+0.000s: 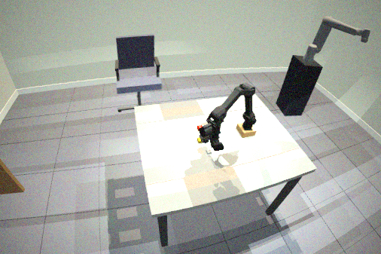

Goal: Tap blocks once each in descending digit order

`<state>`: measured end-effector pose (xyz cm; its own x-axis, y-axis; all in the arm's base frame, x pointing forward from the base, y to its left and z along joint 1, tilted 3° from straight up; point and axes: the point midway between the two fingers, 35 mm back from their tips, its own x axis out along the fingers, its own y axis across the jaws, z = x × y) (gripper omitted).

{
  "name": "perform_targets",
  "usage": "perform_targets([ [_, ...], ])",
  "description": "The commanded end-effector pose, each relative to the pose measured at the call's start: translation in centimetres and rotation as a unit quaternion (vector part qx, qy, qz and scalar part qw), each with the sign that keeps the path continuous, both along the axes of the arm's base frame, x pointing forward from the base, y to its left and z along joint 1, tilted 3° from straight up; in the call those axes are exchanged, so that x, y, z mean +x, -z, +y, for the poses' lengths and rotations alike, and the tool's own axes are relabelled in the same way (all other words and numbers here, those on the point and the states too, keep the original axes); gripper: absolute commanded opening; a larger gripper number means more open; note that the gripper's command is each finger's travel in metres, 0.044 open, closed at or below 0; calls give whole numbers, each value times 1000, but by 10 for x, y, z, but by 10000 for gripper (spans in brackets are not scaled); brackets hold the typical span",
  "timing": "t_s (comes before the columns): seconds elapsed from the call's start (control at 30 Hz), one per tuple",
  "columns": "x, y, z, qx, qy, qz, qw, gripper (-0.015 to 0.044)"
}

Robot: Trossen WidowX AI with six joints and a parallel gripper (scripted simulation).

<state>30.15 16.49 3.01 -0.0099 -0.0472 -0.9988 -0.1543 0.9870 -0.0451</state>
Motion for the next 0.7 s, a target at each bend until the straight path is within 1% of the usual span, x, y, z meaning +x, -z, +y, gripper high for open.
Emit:
perform_targets([
  [0.0,2,4,1,4,2,-8,1000,20],
  [0.67,2,34,0,4,2,-8,1000,20],
])
